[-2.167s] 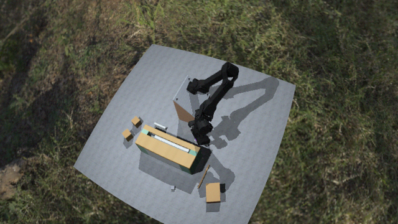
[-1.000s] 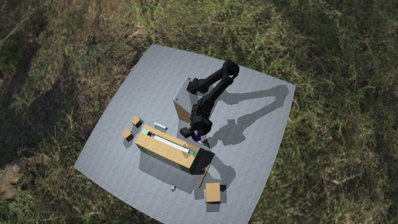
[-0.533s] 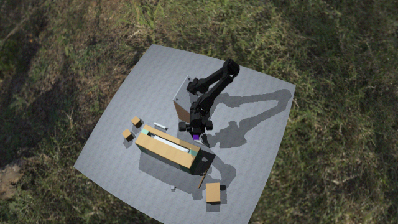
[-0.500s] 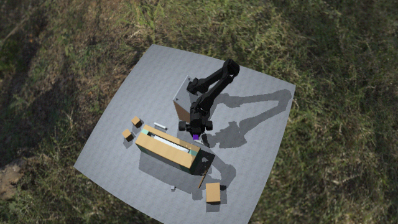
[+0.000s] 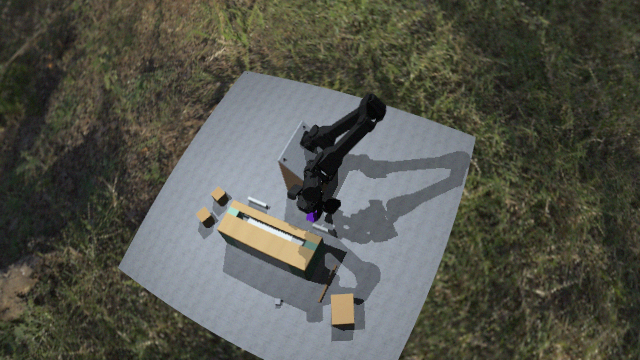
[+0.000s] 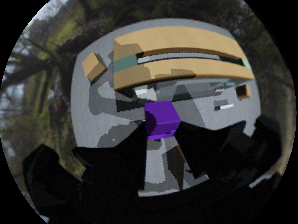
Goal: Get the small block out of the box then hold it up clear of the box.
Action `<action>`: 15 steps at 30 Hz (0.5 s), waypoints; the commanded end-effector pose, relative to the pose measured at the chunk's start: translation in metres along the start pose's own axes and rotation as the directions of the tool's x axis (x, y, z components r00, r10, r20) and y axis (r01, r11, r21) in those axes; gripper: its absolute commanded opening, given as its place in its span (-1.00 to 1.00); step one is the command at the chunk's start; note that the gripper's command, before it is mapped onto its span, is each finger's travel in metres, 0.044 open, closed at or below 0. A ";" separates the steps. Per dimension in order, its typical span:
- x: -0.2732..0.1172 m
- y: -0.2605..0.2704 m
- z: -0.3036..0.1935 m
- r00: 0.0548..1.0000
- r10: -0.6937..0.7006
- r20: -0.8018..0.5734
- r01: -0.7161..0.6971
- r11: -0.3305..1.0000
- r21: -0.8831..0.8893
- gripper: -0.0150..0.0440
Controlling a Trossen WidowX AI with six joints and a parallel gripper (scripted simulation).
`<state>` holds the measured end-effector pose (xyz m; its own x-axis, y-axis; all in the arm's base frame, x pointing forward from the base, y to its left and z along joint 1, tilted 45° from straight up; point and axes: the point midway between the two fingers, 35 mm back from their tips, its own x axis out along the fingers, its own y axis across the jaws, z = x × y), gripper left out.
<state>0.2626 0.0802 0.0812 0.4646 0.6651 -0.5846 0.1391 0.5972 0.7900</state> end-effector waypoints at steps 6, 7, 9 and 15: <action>-0.008 0.000 0.000 1.000 0.020 0.005 -0.021 0.948 0.318 -0.49; -0.008 0.000 -0.001 1.000 0.022 0.005 -0.023 0.935 0.354 -0.49; -0.010 -0.001 -0.001 1.000 0.026 0.006 -0.026 0.905 0.425 -0.49; -0.015 -0.001 -0.002 0.999 0.039 0.008 -0.035 0.782 0.622 -0.49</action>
<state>0.2555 0.0719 0.0859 0.4707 0.6815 -0.5604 0.5843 0.2352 0.7767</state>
